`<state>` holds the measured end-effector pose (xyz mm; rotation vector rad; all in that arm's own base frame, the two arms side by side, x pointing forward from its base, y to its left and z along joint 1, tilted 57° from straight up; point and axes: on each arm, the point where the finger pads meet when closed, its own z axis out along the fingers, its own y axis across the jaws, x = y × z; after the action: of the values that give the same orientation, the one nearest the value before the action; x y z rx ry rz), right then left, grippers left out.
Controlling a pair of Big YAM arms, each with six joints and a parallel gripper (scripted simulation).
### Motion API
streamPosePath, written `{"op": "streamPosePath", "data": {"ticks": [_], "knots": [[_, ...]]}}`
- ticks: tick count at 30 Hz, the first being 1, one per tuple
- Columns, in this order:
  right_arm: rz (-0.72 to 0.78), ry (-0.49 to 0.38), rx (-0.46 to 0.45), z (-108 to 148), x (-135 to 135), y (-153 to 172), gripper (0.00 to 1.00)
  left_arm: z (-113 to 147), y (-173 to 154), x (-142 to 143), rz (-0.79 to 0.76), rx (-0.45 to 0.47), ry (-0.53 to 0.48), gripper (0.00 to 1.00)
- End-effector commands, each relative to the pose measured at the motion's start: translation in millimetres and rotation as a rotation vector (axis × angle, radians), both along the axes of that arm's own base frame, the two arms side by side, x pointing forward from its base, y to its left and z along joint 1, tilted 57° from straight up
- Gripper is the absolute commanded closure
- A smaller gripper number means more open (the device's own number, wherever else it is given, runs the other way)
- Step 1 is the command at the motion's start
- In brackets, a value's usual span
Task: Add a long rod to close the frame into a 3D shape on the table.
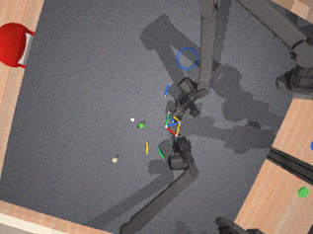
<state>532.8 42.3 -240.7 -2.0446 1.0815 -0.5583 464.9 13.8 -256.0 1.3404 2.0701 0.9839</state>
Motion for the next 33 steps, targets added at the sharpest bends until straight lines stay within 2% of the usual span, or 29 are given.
{"op": "streamPosePath", "data": {"ticks": [1, 3, 4, 6, 7, 17, 23, 24, 33], "knots": [[0.007, 0.004, 0.000, 0, -3, 2, 1.00, -2, 8, -5, 0.008, 0.004, 0.020, 0.68], [0.007, 0.004, 0.000, 0, -3, 2, 1.00, -2, 8, -5, 0.008, 0.004, 0.020, 0.68], [0.007, 0.004, 0.000, 0, -3, 2, 1.00, -2, 8, -5, 0.008, 0.004, 0.020, 0.72], [0.007, 0.004, 0.000, 0, -3, 2, 1.00, 0, 7, -2, 0.008, 0.003, 0.014, 0.72], [0.007, 0.004, 0.000, 0, -3, 2, 1.00, 0, 7, -2, 0.008, 0.003, 0.014, 0.77], [0.007, 0.004, 0.000, 0, -3, 2, 1.00, 3, 4, 2, 0.004, 0.001, 0.007, 0.85], [0.007, 0.004, 0.000, 0, -3, 2, 1.00, 5, 0, 7, 0.001, -0.001, -0.001, 0.94], [0.007, 0.004, 0.000, 0, -3, 2, 1.00, 5, 0, 6, 0.001, -0.001, 0.000, 1.00], [0.007, 0.004, 0.000, 0, -3, 2, 1.00, 9, -21, 6, -0.043, -0.013, -0.013, 1.00]]}}
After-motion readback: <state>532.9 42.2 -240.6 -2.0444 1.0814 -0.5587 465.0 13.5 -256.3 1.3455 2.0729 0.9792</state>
